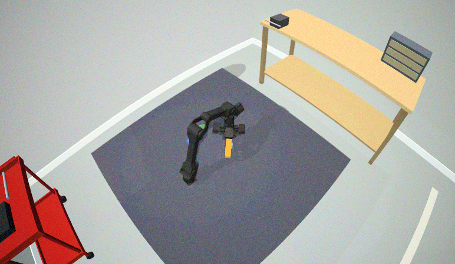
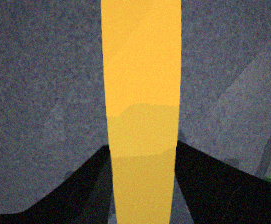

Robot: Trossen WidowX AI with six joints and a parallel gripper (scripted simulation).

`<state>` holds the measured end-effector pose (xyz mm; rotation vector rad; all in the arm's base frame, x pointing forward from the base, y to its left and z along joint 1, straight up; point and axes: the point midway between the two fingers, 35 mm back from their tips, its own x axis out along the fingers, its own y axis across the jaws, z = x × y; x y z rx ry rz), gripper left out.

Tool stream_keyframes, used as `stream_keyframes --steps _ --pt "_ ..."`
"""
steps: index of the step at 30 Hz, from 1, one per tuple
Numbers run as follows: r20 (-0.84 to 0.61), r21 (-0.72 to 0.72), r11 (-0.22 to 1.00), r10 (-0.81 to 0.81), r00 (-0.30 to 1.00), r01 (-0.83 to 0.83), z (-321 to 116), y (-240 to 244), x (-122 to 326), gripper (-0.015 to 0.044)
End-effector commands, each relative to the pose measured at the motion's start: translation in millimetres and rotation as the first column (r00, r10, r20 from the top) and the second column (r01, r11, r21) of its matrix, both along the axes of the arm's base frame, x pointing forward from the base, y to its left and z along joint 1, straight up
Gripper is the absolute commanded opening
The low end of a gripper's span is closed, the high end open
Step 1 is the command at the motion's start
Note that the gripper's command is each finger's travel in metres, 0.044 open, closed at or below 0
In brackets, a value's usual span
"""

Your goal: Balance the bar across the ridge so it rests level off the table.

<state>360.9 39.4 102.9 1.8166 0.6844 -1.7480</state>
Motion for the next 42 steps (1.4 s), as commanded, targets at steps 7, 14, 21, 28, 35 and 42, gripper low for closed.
stream_keyframes --steps 7,14,21,28,35,42 --pt "0.001 0.003 1.000 -0.002 1.000 0.002 -1.4 0.3 0.4 0.0000" --pt "0.001 0.003 1.000 -0.002 1.000 0.002 -1.9 0.3 0.4 0.0000" --pt "0.001 0.003 1.000 -0.002 1.000 0.002 -2.5 0.3 0.3 0.0000" --pt "0.001 0.003 1.000 -0.002 1.000 0.002 -3.1 0.3 0.2 0.0000" --pt "0.001 0.003 1.000 -0.002 1.000 0.002 -3.8 0.3 0.1 0.0000" --pt "0.001 0.003 1.000 -0.002 1.000 0.002 -4.3 0.3 0.1 0.0000"
